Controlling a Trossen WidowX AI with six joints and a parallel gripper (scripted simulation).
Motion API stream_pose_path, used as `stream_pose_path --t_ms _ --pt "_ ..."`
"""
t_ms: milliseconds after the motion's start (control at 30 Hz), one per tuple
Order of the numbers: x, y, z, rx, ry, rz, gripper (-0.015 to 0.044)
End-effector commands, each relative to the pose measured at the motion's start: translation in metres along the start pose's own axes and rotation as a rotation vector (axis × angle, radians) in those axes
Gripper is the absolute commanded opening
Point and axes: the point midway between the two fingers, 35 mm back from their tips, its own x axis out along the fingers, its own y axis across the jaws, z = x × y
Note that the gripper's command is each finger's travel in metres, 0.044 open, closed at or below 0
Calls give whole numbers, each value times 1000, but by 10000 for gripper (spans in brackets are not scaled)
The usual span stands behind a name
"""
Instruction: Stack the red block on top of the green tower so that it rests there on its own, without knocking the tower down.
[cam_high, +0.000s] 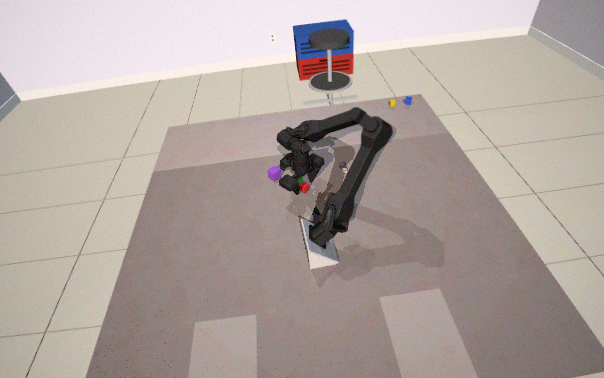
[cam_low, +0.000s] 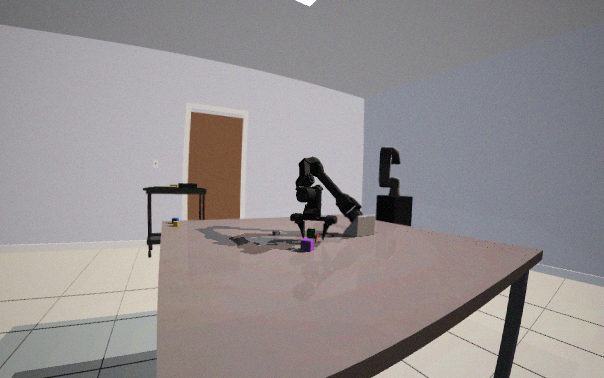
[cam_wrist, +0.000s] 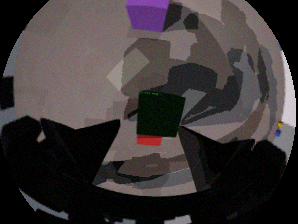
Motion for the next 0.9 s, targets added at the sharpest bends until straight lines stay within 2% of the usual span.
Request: stream_pose_path --t_ms 0,267,467,533,567,867 --pt "0 0 -1 -6 5 -3 309" --pt "0 0 -1 -6 5 -3 99" --pt "0 0 -1 -6 5 -3 59" --pt "-3 0 -1 -6 5 -3 6" --pt "-6 0 -1 -6 5 -2 0" --pt "-50 1 1 -6 4 0 0"
